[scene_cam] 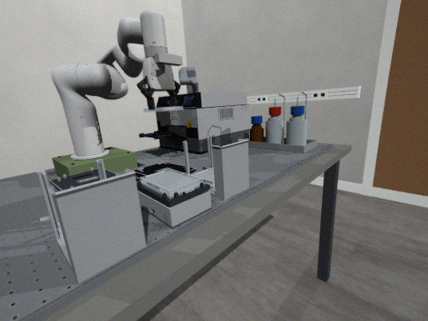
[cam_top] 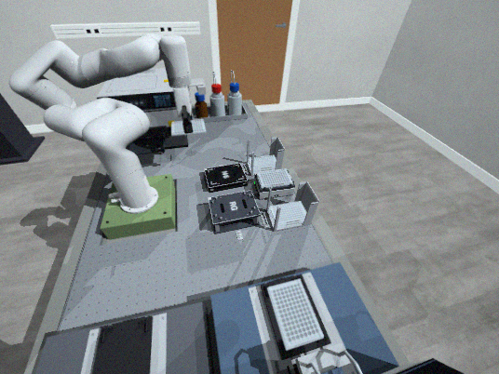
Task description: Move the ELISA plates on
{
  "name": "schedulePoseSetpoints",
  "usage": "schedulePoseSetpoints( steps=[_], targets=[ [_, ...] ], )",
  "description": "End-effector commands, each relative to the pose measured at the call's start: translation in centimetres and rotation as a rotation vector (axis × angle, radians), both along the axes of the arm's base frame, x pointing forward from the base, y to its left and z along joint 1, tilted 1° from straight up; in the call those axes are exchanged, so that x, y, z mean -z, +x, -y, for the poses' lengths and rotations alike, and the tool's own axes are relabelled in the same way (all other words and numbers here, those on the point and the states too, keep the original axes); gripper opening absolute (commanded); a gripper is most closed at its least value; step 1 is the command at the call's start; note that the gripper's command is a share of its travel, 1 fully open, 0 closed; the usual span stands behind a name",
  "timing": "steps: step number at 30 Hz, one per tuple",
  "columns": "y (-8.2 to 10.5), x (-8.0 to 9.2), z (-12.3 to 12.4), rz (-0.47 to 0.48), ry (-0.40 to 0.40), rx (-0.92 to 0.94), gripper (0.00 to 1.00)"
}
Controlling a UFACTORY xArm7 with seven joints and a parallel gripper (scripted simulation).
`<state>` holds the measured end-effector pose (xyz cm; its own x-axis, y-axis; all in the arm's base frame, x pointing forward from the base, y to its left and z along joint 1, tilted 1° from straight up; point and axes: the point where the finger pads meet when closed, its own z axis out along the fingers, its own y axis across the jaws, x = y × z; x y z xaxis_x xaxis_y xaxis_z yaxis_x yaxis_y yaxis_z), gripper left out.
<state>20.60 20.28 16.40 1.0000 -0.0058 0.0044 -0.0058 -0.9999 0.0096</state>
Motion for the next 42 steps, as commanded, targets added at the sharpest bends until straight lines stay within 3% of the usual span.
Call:
schedulePoseSetpoints(
  steps=[1,42],
  targets=[
    [0.8,-0.1,1.2,0.002,0.002,-0.001,0.0],
    [6.5,-0.2,10.9,0.003,0.001,0.003,0.0]
  ],
)
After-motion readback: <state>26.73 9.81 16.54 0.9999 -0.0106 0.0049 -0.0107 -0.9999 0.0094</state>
